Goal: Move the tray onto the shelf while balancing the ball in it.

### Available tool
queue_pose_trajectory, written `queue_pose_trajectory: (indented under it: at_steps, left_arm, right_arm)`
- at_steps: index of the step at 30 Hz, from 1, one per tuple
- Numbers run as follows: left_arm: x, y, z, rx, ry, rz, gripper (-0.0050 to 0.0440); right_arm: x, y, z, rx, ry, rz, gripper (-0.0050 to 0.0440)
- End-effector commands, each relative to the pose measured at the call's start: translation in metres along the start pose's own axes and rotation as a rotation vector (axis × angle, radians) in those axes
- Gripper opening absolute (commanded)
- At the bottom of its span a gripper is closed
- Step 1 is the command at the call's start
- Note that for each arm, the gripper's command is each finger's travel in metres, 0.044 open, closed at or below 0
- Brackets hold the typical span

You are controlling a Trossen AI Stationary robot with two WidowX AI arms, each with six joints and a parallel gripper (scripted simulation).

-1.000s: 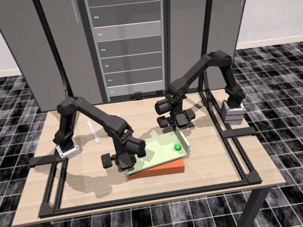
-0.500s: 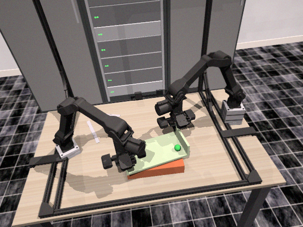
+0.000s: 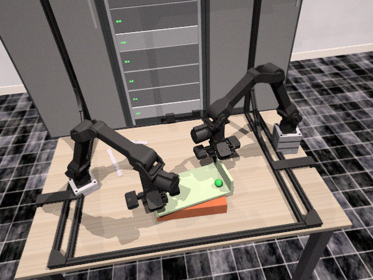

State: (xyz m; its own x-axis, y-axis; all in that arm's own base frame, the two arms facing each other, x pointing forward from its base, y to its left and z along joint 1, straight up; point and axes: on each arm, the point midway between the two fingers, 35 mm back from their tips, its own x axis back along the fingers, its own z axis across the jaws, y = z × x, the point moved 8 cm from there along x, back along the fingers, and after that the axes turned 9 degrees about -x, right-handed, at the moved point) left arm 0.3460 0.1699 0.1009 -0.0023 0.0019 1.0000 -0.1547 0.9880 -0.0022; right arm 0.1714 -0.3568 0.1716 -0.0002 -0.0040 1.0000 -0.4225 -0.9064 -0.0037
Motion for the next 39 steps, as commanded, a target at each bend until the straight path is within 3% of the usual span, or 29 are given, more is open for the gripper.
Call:
queue_pose_trajectory:
  at_steps: [1,36,39]
  left_arm:
    - [-0.0007,0.0011,0.0001,0.001,0.004,0.006,0.0020]
    - [-0.0073,0.0013,0.0000,0.001,0.005,0.008,0.0020]
    - [-0.0069,0.0003,-0.0001,0.000,0.000,0.002,0.0092]
  right_arm:
    - [-0.0010,0.0005,0.0003,0.002,0.003,0.005,0.0020]
    - [-0.0080,0.0008,0.0002,0.002,0.004,0.006,0.0020]
    - [-0.0072,0.0003,0.0000,0.000,0.000,0.001,0.0092]
